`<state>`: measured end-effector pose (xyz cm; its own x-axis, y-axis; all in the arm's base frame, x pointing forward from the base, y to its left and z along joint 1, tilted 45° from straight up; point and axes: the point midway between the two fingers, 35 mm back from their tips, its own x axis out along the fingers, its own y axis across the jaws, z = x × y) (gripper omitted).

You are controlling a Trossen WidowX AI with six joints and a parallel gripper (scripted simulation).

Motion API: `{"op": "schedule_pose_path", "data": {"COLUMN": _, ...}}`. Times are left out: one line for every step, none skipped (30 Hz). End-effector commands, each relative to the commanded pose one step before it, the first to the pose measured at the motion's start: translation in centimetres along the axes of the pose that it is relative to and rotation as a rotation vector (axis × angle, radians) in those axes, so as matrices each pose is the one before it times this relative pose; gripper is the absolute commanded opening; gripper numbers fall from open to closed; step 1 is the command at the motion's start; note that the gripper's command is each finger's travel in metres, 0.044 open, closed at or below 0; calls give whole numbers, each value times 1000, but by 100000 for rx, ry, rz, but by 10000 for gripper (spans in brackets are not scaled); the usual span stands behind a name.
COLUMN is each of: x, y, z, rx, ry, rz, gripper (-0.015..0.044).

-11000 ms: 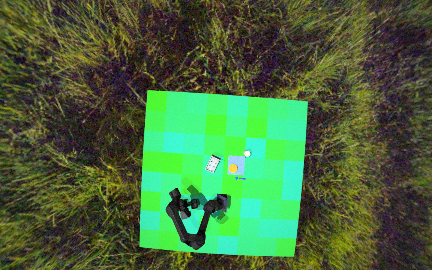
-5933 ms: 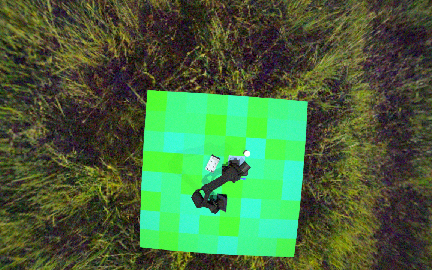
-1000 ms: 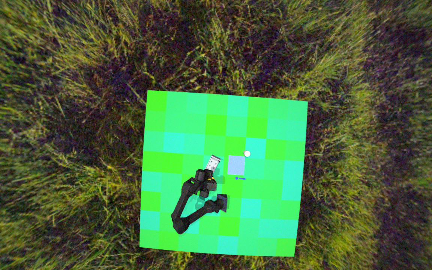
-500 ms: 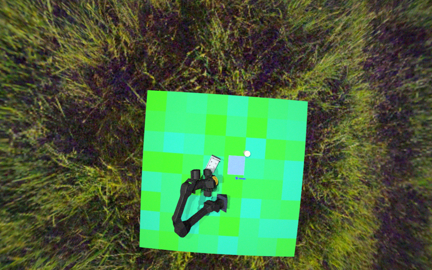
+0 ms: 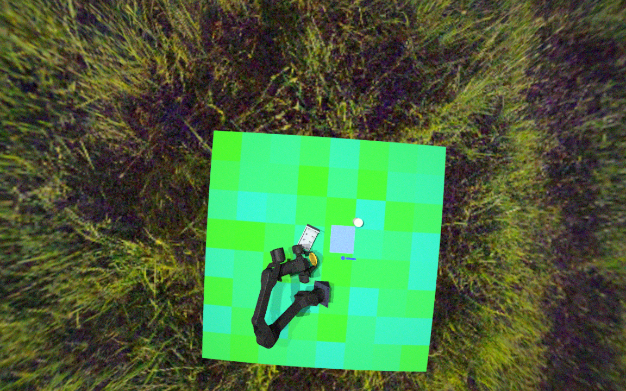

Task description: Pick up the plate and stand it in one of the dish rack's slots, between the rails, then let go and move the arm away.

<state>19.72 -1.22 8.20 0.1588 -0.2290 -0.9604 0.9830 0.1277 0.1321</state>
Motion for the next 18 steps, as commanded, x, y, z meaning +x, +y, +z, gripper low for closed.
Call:
{"op": "schedule_pose_path", "data": {"x": 164, "y": 119, "z": -89, "rx": -2872, "ry": -5583, "rz": 4091, "gripper": 0}}
{"op": "schedule_pose_path", "data": {"x": 21, "y": 74, "z": -45, "rx": -938, "ry": -1507, "rz": 1259, "gripper": 0}}
{"op": "schedule_pose_path", "data": {"x": 16, "y": 76, "z": -46, "rx": -914, "ry": -1492, "rz": 1281, "gripper": 0}}
{"op": "schedule_pose_path", "data": {"x": 11, "y": 77, "z": -47, "rx": -889, "ry": -1478, "rz": 1302, "gripper": 0}}
{"op": "schedule_pose_path", "data": {"x": 6, "y": 79, "z": -47, "rx": -865, "ry": -1463, "rz": 1322, "gripper": 0}}
{"op": "schedule_pose_path", "data": {"x": 1, "y": 81, "z": -48, "rx": -839, "ry": -1448, "rz": 1342, "gripper": 0}}
{"op": "schedule_pose_path", "data": {"x": 0, "y": 89, "z": -32, "rx": -698, "ry": -1565, "rz": 1400, "gripper": 0}}
{"op": "schedule_pose_path", "data": {"x": -5, "y": 91, "z": -33, "rx": -671, "ry": -1553, "rz": 1427, "gripper": 0}}
{"op": "schedule_pose_path", "data": {"x": -11, "y": 93, "z": -33, "rx": -642, "ry": -1536, "rz": 1448, "gripper": 0}}
{"op": "schedule_pose_path", "data": {"x": -16, "y": 94, "z": -34, "rx": -613, "ry": -1518, "rz": 1469, "gripper": 0}}
{"op": "schedule_pose_path", "data": {"x": -21, "y": 95, "z": -34, "rx": -583, "ry": -1501, "rz": 1489, "gripper": 0}}
{"op": "schedule_pose_path", "data": {"x": -26, "y": 96, "z": -34, "rx": -553, "ry": -1483, "rz": 1508, "gripper": 0}}
{"op": "schedule_pose_path", "data": {"x": -31, "y": 97, "z": -34, "rx": -522, "ry": -1466, "rz": 1526, "gripper": 0}}
{"op": "schedule_pose_path", "data": {"x": -36, "y": 98, "z": -34, "rx": -491, "ry": -1448, "rz": 1543, "gripper": 0}}
{"op": "schedule_pose_path", "data": {"x": -41, "y": 99, "z": -34, "rx": -460, "ry": -1431, "rz": 1560, "gripper": 0}}
{"op": "schedule_pose_path", "data": {"x": -46, "y": 100, "z": -34, "rx": -428, "ry": -1413, "rz": 1576, "gripper": 0}}
{"op": "schedule_pose_path", "data": {"x": -51, "y": 101, "z": -33, "rx": -397, "ry": -1395, "rz": 1591, "gripper": 0}}
{"op": "schedule_pose_path", "data": {"x": -56, "y": 101, "z": -33, "rx": -365, "ry": -1378, "rz": 1605, "gripper": 0}}
